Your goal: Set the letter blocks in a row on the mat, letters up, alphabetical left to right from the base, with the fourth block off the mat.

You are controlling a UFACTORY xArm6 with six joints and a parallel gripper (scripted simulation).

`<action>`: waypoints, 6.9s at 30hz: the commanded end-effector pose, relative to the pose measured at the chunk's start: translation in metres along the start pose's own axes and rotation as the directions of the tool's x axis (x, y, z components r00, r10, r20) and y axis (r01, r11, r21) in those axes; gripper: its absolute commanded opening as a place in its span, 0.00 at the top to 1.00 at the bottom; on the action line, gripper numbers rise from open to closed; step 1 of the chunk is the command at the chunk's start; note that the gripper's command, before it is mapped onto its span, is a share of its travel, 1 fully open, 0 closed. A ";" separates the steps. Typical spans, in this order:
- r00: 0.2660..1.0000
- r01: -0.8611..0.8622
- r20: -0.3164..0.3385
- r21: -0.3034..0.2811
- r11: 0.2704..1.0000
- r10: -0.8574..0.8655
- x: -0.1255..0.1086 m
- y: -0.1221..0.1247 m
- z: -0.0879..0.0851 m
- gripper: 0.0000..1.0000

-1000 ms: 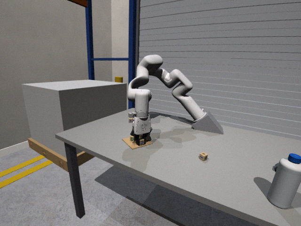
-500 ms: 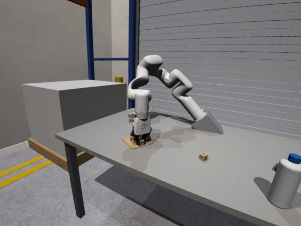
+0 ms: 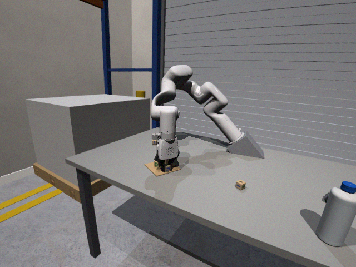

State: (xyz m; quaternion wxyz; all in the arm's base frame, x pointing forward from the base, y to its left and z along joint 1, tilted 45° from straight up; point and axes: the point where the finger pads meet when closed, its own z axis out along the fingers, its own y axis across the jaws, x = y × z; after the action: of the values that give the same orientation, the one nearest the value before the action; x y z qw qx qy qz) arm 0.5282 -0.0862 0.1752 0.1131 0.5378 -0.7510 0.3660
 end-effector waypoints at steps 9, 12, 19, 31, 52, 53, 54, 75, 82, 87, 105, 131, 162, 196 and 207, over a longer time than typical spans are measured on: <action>1.000 -0.001 0.001 0.003 1.000 0.001 0.000 -0.001 -0.001 0.72; 1.000 -0.001 0.001 0.003 1.000 0.001 0.000 -0.001 -0.001 0.72; 1.000 -0.001 0.001 0.003 1.000 0.001 0.000 -0.001 -0.001 0.72; 1.000 -0.001 0.001 0.003 1.000 0.001 0.000 -0.001 -0.001 0.64; 1.000 -0.001 0.001 0.003 1.000 0.001 0.000 -0.001 -0.002 0.52; 1.000 -0.001 0.001 0.003 1.000 0.001 0.000 -0.001 -0.003 0.52; 1.000 -0.001 0.001 0.003 1.000 0.001 0.000 -0.001 -0.005 0.52; 1.000 -0.001 0.002 0.002 1.000 0.001 0.000 -0.001 -0.081 0.52; 1.000 -0.001 0.002 0.002 1.000 0.001 0.000 -0.001 -0.091 0.52; 1.000 -0.001 0.002 0.002 1.000 0.001 0.000 -0.001 -0.091 0.00; 1.000 -0.017 0.002 0.002 1.000 0.017 0.001 -0.001 -0.091 0.00; 0.690 -0.724 0.003 0.001 0.690 0.724 0.069 -0.019 -0.088 0.00; 0.678 -0.735 0.003 0.001 0.678 0.735 0.070 -0.019 -0.086 0.31; 0.678 -0.735 0.003 0.001 0.678 0.735 0.070 -0.019 -0.047 0.31; 0.678 -0.735 0.003 0.001 0.678 0.735 0.070 -0.019 -0.037 0.31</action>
State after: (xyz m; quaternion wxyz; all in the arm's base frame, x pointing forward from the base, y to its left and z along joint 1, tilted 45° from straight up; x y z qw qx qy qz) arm 0.5081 -0.1141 0.2488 -0.0430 0.1916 -0.9036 0.3806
